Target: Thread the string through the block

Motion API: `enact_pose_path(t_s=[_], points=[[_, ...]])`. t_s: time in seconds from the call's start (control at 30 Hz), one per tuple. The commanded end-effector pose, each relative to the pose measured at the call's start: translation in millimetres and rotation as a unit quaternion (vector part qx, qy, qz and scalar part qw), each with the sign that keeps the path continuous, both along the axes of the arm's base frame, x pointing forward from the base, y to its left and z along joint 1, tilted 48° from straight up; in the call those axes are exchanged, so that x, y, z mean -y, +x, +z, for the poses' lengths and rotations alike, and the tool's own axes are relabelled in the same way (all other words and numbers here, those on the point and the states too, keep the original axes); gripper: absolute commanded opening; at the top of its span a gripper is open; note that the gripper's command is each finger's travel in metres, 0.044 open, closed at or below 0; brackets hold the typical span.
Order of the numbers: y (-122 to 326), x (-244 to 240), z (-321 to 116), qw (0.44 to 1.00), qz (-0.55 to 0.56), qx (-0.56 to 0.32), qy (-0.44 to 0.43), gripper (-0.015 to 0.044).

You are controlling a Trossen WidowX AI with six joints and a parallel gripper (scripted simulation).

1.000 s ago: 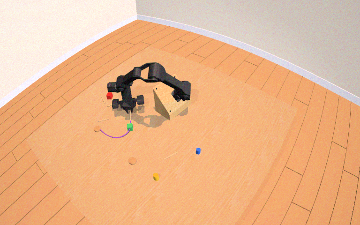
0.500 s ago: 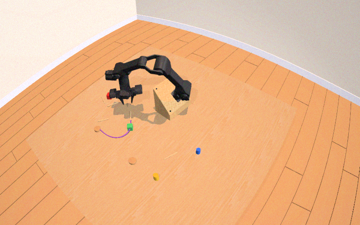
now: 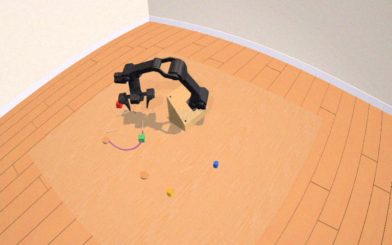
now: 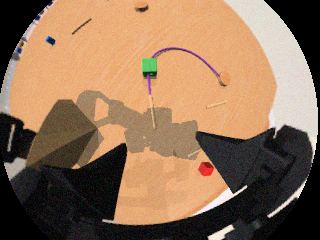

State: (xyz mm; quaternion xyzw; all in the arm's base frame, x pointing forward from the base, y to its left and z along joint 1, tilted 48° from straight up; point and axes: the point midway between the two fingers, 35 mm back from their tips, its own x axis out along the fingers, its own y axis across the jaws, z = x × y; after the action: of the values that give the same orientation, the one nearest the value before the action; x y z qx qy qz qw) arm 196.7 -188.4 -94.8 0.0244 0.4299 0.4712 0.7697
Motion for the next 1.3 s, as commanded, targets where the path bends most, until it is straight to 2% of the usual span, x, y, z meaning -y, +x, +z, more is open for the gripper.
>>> enact_pose_path(t_s=[0.0,1.27], points=[[0.9,4.9,4.2,1.000,0.003,0.004,-0.007,0.0440],[0.0,0.7,0.9,1.000,0.000,0.000,0.000,0.0440]])
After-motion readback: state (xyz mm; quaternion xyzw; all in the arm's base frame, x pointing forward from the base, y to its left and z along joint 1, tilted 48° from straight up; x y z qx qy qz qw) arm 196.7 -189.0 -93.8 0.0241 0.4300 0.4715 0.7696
